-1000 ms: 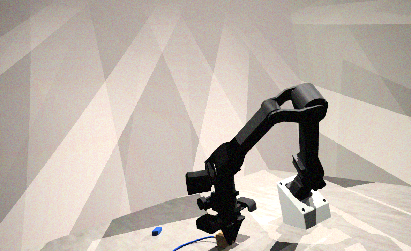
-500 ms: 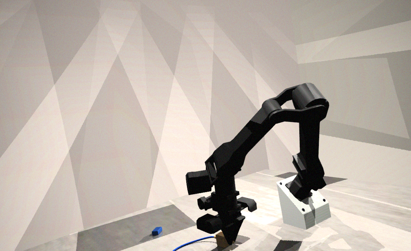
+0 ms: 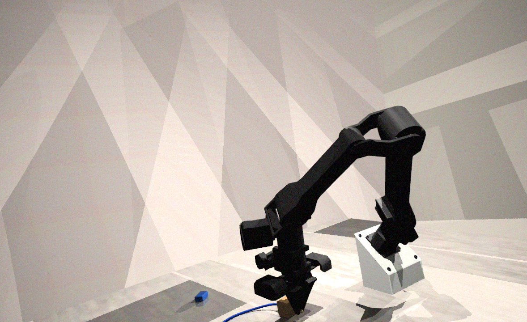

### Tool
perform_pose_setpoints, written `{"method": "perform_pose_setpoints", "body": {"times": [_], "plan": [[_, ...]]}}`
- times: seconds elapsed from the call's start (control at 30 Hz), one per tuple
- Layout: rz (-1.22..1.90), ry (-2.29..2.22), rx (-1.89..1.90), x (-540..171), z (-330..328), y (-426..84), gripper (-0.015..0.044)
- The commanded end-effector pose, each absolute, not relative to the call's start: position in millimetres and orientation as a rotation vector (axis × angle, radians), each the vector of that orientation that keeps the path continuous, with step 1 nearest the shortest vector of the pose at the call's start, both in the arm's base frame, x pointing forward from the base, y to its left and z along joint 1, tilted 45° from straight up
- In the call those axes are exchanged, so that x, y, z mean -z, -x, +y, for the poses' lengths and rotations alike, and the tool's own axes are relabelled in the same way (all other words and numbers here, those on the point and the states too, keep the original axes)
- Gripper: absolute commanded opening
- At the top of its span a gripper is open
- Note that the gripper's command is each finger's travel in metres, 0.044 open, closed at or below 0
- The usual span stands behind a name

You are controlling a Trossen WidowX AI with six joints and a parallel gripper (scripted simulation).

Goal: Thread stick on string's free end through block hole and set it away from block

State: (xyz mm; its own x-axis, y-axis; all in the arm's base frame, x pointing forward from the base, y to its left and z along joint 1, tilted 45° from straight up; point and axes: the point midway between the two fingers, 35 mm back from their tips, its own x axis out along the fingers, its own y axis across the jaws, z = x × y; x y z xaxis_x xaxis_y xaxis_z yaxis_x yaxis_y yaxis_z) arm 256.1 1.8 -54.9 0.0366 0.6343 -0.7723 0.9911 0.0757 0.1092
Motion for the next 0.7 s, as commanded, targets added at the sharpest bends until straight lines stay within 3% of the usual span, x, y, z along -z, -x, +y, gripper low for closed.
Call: {"method": "perform_pose_setpoints", "body": {"times": [0.0,0.67], "plan": [[1.667,-1.632,0.667,49,4,-256,0.0000],[1.686,-1.615,0.677,31,22,-255,0.0000]]}}
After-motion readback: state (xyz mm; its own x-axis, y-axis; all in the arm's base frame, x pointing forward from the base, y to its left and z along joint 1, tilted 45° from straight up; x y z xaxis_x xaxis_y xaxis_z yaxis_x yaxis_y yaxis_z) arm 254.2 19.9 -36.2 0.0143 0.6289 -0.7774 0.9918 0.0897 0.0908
